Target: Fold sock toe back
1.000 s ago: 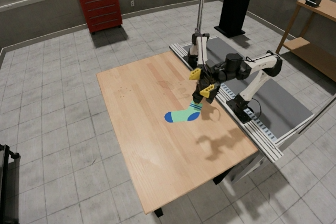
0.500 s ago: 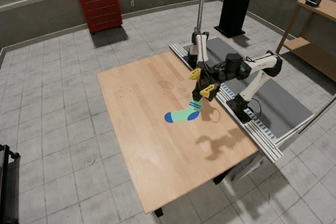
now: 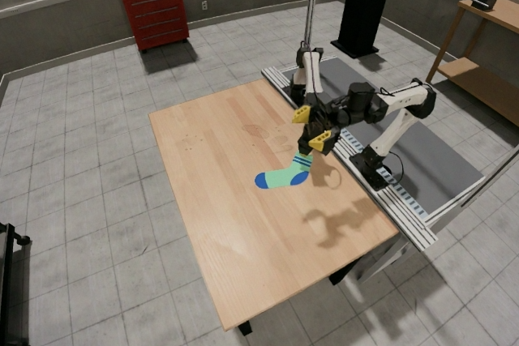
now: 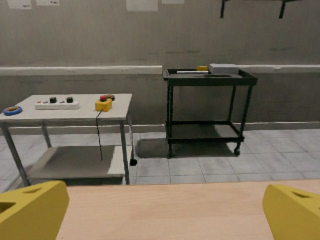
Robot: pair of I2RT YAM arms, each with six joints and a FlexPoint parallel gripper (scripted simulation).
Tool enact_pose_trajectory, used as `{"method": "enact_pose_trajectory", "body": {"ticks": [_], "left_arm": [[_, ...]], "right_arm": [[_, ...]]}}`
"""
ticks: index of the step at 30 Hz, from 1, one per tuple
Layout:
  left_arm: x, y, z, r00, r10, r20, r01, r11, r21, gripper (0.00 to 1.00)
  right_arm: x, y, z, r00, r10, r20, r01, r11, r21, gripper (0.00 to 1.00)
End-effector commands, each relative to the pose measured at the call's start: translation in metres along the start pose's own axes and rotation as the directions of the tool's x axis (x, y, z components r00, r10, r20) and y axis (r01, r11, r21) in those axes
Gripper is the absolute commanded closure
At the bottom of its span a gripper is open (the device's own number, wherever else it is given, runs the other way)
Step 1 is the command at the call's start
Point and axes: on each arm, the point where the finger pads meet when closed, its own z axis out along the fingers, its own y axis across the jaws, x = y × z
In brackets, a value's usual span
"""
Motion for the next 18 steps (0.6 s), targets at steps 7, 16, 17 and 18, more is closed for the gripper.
{"method": "enact_pose_trajectory", "body": {"ticks": [7,16,17,18], "left_arm": [[-0.006,0.001,-0.002,1.0,-0.001,0.016,0.001,1.0,-0.002,0.0],[-0.006,0.001,-0.002,1.0,-0.001,0.016,0.001,1.0,-0.002,0.0],[-0.006,0.001,-0.002,1.0,-0.001,0.016,0.001,1.0,-0.002,0.0],[-0.006,0.001,-0.002,1.0,-0.001,0.016,0.001,1.0,-0.002,0.0]], "right_arm": [[0.014,0.004,-0.016,1.0,0.002,0.02,-0.002,1.0,0.031,0.95],[0.027,0.018,-0.017,1.0,0.0,0.019,-0.001,1.0,0.031,0.95],[0.028,0.019,-0.017,1.0,0.0,0.018,-0.001,1.0,0.031,0.95],[0.029,0.021,-0.017,1.0,0.0,0.018,0.0,1.0,0.03,0.95]]}}
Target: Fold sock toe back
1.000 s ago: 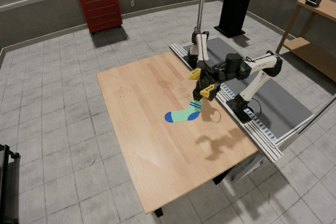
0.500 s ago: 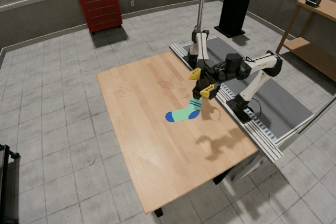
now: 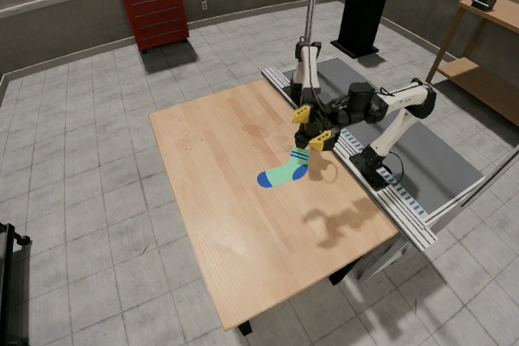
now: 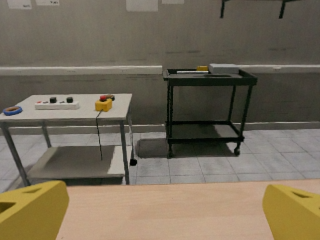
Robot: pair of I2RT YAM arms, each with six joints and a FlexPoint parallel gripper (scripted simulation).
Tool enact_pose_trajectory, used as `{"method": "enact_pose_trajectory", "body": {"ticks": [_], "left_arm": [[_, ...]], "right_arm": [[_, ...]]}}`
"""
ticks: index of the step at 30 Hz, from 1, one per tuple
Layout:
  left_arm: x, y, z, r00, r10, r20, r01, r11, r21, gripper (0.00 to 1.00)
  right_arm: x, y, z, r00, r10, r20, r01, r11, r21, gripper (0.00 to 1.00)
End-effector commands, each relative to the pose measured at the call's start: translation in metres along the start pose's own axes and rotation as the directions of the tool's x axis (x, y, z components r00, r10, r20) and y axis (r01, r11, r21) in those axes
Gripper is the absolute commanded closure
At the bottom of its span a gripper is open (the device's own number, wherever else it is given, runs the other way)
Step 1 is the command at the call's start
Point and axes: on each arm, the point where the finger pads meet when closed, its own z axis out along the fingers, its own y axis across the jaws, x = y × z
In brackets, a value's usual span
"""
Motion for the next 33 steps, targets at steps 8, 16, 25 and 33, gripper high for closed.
{"method": "enact_pose_trajectory", "body": {"ticks": [8,16,25,33], "left_arm": [[-0.006,0.001,-0.002,1.0,-0.001,0.016,0.001,1.0,-0.002,0.0],[-0.006,0.001,-0.002,1.0,-0.001,0.016,0.001,1.0,-0.002,0.0],[-0.006,0.001,-0.002,1.0,-0.001,0.016,0.001,1.0,-0.002,0.0],[-0.006,0.001,-0.002,1.0,-0.001,0.016,0.001,1.0,-0.002,0.0]], "right_arm": [[0.014,0.005,-0.013,1.0,0.0,0.02,-0.001,0.999,0.035,0.95],[0.025,0.018,-0.013,1.0,-0.001,0.017,0.001,1.0,0.031,0.95],[0.033,0.025,-0.013,1.0,0.002,0.001,-0.002,1.0,0.017,0.95],[0.043,0.036,-0.016,1.0,-0.001,0.014,0.001,1.0,0.03,0.95]]}}
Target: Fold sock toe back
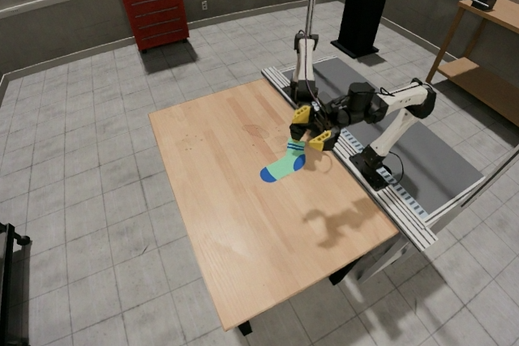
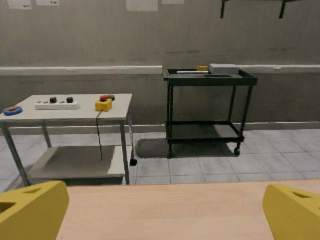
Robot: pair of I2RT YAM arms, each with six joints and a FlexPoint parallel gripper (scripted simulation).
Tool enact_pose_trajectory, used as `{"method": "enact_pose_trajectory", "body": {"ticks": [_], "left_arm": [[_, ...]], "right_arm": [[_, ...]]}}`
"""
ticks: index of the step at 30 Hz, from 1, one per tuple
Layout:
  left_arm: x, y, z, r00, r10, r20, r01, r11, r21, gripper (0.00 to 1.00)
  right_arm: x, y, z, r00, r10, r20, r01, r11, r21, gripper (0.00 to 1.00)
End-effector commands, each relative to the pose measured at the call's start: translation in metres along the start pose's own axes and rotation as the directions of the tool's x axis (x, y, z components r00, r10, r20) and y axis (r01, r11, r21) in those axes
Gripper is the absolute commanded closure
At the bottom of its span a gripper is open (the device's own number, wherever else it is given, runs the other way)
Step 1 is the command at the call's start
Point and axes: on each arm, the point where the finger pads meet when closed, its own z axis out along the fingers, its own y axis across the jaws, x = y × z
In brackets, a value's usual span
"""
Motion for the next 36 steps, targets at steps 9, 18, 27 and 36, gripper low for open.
{"method": "enact_pose_trajectory", "body": {"ticks": [9,18,27,36], "left_arm": [[-0.006,0.001,-0.002,1.0,-0.001,0.016,0.001,1.0,-0.002,0.0],[-0.006,0.001,-0.002,1.0,-0.001,0.016,0.001,1.0,-0.002,0.0],[-0.006,0.001,-0.002,1.0,-0.001,0.016,0.001,1.0,-0.002,0.0],[-0.006,0.001,-0.002,1.0,-0.001,0.016,0.001,1.0,-0.002,0.0]], "right_arm": [[0.016,0.01,-0.009,1.0,-0.002,0.013,0.001,1.0,0.027,0.95],[0.028,0.024,-0.01,1.0,-0.003,0.012,0.003,1.0,0.023,0.95],[0.038,0.034,-0.012,1.0,-0.004,0.012,0.003,1.0,0.024,0.95],[0.05,0.047,-0.004,1.0,-0.001,-0.018,0.001,1.0,-0.011,0.95]]}}
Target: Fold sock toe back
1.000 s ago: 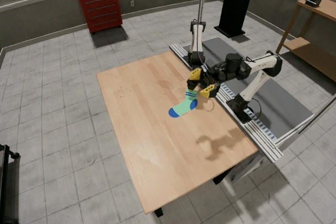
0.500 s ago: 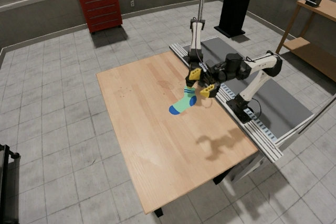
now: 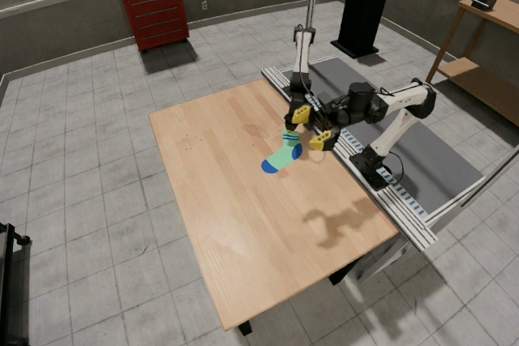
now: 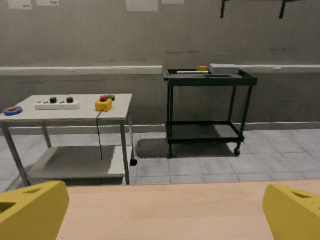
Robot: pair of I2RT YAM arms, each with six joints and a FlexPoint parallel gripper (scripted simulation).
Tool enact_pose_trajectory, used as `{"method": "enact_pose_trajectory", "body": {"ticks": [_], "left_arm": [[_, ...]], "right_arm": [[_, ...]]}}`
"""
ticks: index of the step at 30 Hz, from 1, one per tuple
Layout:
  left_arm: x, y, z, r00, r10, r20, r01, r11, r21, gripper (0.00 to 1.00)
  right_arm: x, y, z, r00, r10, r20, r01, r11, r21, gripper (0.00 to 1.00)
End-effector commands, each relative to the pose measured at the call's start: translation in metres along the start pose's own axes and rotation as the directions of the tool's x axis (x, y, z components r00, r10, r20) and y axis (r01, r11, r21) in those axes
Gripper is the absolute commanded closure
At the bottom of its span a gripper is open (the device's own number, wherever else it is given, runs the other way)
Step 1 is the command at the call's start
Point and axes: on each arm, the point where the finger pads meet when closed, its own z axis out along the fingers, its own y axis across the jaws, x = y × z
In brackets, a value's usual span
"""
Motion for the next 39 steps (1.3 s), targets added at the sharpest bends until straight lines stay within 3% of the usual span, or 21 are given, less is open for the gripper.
{"method": "enact_pose_trajectory", "body": {"ticks": [1,8,12,39], "left_arm": [[-0.006,0.001,-0.002,1.0,-0.001,0.016,0.001,1.0,-0.002,0.0],[-0.006,0.001,-0.002,1.0,-0.001,0.016,0.001,1.0,-0.002,0.0],[-0.006,0.001,-0.002,1.0,-0.001,0.016,0.001,1.0,-0.002,0.0],[-0.006,0.001,-0.002,1.0,-0.001,0.016,0.001,1.0,-0.002,0.0]], "right_arm": [[0.006,0.004,0.006,1.0,-0.006,-0.014,0.006,1.0,-0.01,0.95],[0.002,-0.008,-0.002,1.0,-0.003,-0.004,0.003,1.0,0.017,0.95],[0.011,0.011,-0.006,1.0,-0.009,0.008,0.009,1.0,0.006,0.95],[0.041,0.046,-0.01,1.0,-0.013,0.012,0.013,1.0,0.002,0.95]]}}
